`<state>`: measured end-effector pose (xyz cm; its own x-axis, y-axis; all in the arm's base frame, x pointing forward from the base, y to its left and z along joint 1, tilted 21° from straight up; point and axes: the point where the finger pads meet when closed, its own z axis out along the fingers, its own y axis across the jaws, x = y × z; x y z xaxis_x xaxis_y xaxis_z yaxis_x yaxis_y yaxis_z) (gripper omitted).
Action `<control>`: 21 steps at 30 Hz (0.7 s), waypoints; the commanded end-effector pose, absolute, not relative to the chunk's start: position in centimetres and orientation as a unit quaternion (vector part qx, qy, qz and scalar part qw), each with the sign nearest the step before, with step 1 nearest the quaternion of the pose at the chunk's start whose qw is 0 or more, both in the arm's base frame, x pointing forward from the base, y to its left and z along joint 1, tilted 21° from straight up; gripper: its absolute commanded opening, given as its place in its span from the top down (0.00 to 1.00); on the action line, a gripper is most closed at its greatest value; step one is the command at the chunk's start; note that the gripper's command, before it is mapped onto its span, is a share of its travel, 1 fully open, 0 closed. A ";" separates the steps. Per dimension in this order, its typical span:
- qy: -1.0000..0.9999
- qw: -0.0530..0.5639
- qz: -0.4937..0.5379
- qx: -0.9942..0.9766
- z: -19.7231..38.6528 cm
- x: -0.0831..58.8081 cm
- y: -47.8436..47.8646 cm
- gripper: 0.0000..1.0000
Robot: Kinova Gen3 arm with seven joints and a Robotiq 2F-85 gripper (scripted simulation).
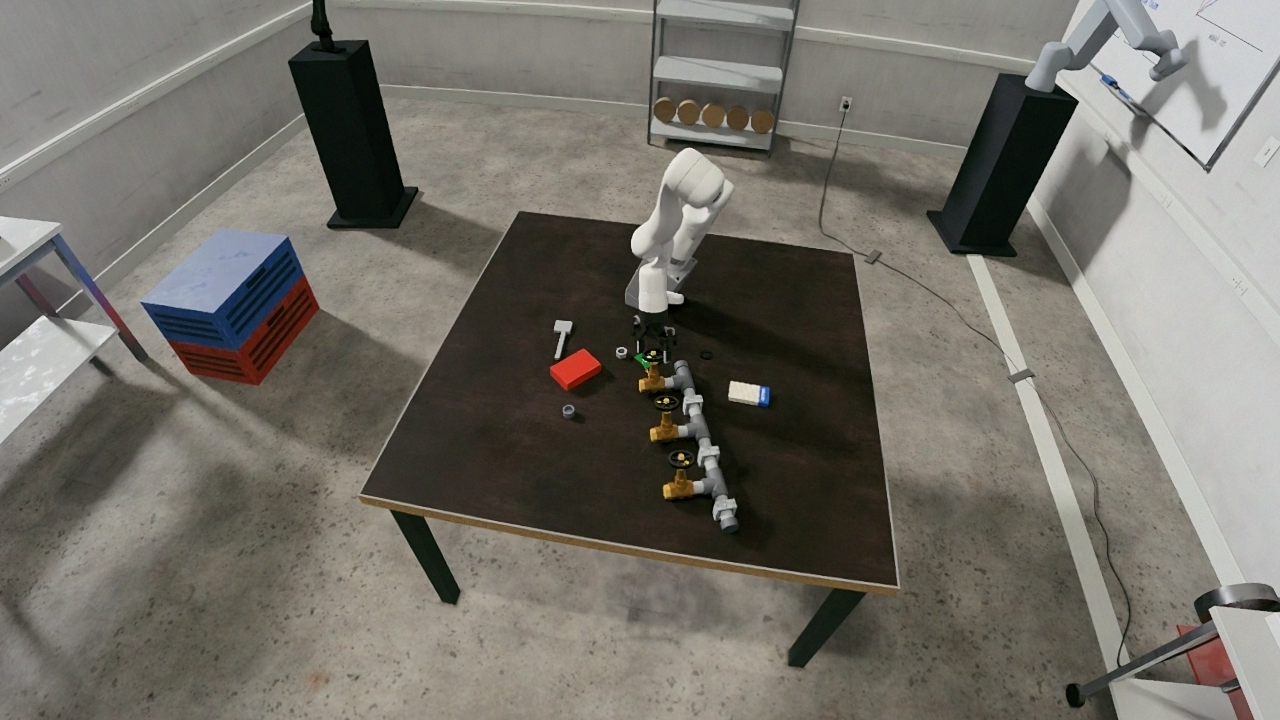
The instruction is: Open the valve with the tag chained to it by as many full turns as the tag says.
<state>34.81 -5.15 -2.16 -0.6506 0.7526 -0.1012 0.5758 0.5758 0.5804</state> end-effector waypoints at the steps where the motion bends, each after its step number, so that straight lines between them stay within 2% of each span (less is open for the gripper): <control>1: 0.842 0.146 0.270 0.444 -2.1 34.8 -5.2 0.00; 21: 0.694 0.069 0.299 0.652 -2.1 34.8 -5.2 0.00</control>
